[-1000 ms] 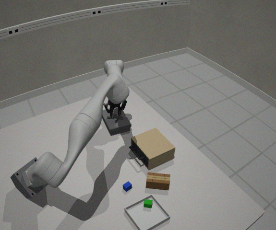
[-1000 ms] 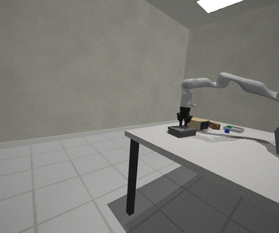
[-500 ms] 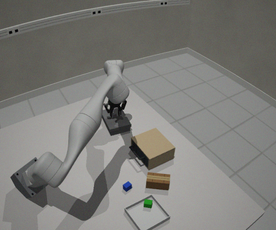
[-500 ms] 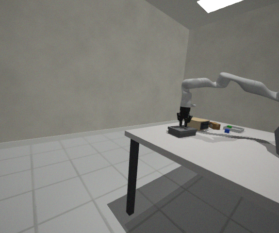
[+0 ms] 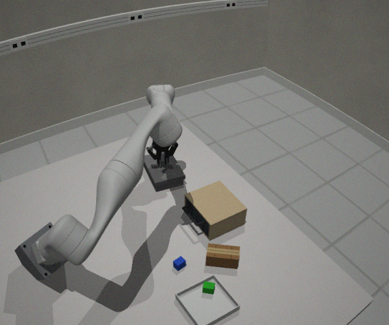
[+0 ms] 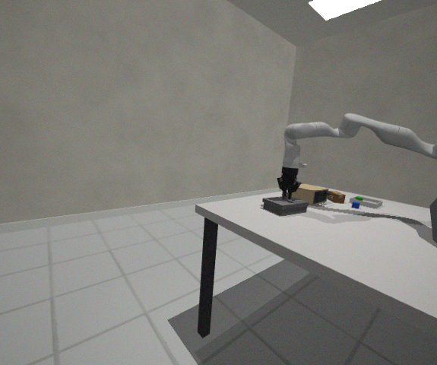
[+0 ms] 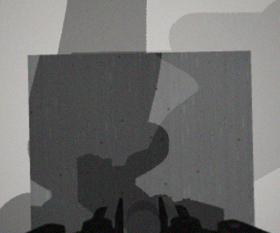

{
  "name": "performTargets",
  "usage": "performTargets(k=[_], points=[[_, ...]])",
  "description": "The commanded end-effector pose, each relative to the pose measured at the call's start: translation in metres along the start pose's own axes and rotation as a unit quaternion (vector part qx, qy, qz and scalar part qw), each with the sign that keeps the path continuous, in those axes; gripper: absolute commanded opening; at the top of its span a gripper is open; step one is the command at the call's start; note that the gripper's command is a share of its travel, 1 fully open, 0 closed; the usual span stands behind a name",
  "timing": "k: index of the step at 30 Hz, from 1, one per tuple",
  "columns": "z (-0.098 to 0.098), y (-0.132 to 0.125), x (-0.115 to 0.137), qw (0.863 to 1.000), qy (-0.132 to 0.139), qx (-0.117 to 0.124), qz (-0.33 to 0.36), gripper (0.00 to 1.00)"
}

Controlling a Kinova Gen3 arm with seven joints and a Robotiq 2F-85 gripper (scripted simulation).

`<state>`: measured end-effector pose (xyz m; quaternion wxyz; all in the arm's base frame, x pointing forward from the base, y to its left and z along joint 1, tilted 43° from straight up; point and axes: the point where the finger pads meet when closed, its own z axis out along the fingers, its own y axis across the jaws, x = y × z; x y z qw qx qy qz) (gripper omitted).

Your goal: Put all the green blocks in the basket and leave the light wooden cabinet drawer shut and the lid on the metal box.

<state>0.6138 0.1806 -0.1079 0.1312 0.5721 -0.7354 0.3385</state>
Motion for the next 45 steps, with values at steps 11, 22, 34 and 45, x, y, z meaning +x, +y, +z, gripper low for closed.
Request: performTargets(k=[11,22,34,45], points=[[0.002,-0.001,0.001,1.0,0.001,0.003,0.002,0.1],[0.002,-0.001,0.001,1.0,0.001,0.003,0.002,0.1],[0.001,-0.002,0.001,1.0,0.001,0.003,0.003,0.1],[-0.015,-0.003,0.0,1.0,0.0,0.005,0.0,0.1]])
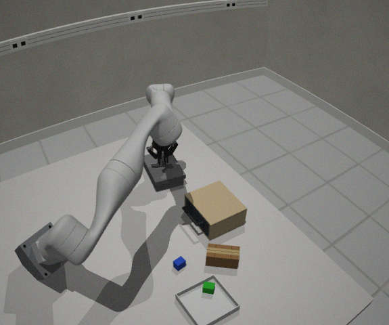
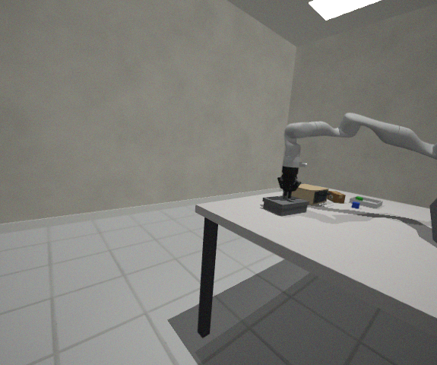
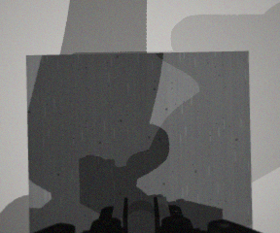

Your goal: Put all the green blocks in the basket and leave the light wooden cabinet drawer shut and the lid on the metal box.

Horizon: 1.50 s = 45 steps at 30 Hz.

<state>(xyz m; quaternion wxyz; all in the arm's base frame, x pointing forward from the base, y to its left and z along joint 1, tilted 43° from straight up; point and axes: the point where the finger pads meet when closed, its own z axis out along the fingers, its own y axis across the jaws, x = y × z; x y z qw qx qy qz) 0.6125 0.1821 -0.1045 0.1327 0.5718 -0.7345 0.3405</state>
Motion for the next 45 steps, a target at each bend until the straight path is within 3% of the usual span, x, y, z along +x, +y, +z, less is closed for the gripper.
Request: performTargets(k=[1,10,25,45], points=[[-0.014,-0.004,-0.001,1.0,-0.002,0.005,0.001,0.1],[-0.033,0.0,-0.002,1.0,-0.004,-0.002,-0.002,0.1],[-0.083,-0.001,0.0,1.0,-0.002,0.0,-0.002,0.1],[-0.112,-0.002,-0.003,1.0,-0.007,0.002,-0.002,0.1]])
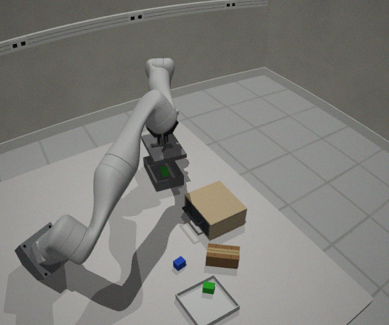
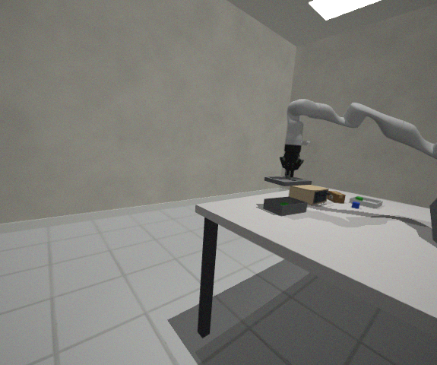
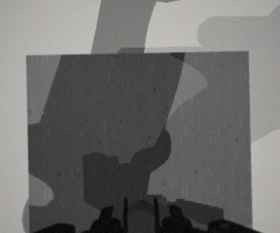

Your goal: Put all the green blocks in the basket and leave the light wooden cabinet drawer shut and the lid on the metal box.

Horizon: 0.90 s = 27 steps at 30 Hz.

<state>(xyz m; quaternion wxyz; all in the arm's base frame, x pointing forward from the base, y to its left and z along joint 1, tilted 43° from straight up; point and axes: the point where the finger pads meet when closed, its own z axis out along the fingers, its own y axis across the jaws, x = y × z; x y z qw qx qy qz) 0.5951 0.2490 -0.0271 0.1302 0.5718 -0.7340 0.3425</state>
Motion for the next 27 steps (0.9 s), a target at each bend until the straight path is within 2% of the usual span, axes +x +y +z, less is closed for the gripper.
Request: performTargets(k=[1,18,27], points=[[-0.009,0.001,-0.003,1.0,-0.006,-0.001,-0.002,0.1],[-0.009,0.006,-0.004,1.0,-0.006,-0.001,0.008,0.1],[-0.011,0.026,-0.01,0.999,-0.008,0.0,0.045,0.1]])
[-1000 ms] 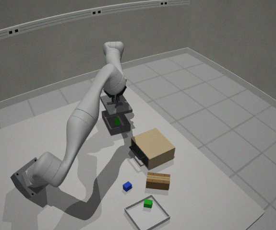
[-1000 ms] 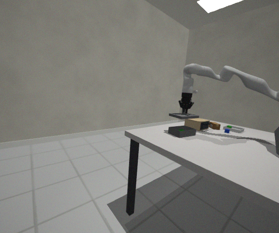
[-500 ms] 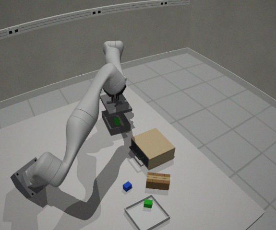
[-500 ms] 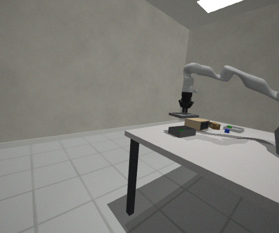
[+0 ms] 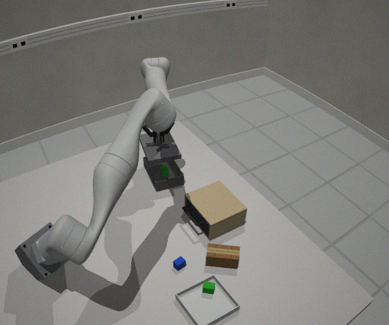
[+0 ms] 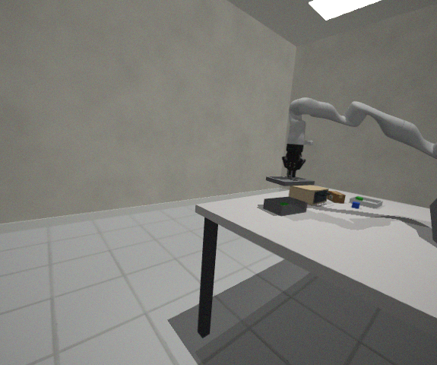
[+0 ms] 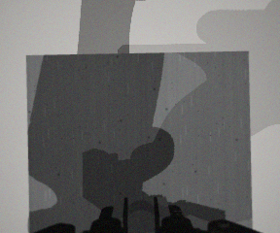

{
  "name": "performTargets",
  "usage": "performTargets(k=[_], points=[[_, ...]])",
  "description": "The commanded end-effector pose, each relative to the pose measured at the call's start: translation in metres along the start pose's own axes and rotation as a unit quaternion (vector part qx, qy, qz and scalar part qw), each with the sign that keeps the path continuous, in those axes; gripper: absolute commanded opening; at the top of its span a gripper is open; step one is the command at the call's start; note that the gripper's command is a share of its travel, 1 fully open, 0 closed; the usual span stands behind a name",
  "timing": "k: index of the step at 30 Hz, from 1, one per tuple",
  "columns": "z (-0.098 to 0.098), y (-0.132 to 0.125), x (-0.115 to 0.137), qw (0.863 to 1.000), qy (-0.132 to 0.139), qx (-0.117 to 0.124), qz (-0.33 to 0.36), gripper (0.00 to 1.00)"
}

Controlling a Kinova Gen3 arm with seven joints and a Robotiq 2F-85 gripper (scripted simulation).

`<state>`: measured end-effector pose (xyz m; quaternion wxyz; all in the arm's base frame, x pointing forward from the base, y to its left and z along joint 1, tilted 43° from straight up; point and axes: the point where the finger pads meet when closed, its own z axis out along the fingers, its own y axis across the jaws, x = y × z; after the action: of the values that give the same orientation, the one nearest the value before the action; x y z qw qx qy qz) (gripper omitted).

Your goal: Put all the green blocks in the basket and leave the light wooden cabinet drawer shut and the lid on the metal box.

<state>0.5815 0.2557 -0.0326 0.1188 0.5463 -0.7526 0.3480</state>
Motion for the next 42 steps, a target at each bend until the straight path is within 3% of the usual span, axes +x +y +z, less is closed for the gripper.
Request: performTargets(k=[1,6,14,31,38,42], points=[[-0.008,0.014,-0.006,1.0,-0.01,-0.001,0.017,0.1],[-0.009,0.027,-0.008,0.999,-0.011,0.0,0.04,0.1],[-0.011,0.069,-0.009,0.993,-0.013,-0.001,0.114,0.1],[-0.008,0.148,0.01,0.966,-0.009,-0.005,0.257,0.1],[-0.006,0.169,0.019,0.955,-0.005,-0.006,0.298,0.1],[-0.006,0.173,0.021,0.955,-0.005,-0.006,0.297,0.1]])
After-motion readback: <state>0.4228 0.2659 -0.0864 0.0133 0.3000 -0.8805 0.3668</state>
